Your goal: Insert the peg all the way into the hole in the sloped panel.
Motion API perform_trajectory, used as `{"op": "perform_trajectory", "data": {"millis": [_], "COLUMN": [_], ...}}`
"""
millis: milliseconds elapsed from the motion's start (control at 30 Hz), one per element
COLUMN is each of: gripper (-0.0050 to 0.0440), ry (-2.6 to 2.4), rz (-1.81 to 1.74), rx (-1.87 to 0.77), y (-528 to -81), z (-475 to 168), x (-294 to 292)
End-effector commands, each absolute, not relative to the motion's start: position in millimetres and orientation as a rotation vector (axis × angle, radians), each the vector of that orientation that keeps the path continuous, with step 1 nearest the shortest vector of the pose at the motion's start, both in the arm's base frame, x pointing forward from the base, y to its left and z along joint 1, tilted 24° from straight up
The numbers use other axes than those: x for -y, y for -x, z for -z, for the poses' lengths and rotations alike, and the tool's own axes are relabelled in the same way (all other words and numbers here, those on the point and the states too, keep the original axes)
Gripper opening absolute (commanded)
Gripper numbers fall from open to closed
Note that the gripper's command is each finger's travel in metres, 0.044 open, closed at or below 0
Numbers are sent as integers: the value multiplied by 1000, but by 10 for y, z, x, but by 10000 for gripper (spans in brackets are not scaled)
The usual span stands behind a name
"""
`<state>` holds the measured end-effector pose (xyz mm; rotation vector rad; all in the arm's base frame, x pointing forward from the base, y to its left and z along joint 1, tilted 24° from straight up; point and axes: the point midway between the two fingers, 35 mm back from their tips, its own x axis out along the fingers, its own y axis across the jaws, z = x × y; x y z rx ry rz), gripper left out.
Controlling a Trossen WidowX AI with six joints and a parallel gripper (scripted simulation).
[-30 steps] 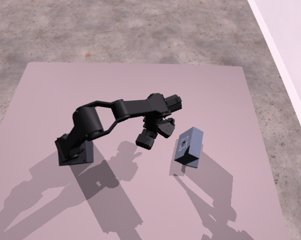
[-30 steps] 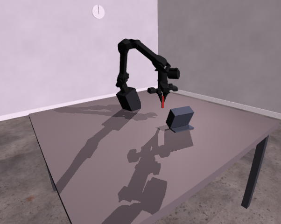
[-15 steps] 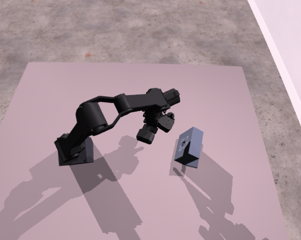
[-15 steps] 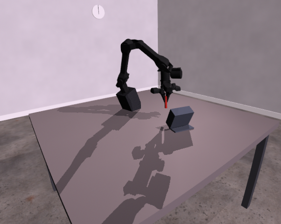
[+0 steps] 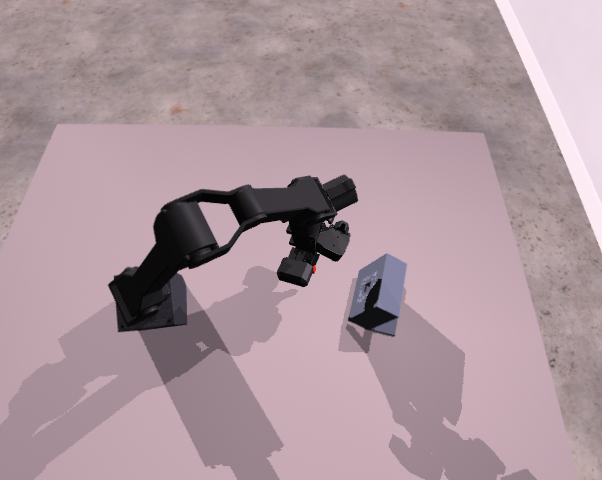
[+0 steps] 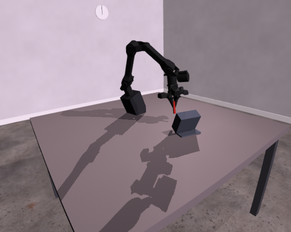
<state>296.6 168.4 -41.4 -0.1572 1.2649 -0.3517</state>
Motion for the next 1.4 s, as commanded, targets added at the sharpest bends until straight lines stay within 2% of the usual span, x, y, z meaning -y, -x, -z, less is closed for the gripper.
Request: {"op": "perform_trajectory", "data": {"millis": [0,1367], "gripper": [0,0], "ry": [165,229], "rz": [334,217], "rx": [-1239,-1038], "y": [-2986,-3127], "z": [422,646], "x": [-1705,-1830]}}
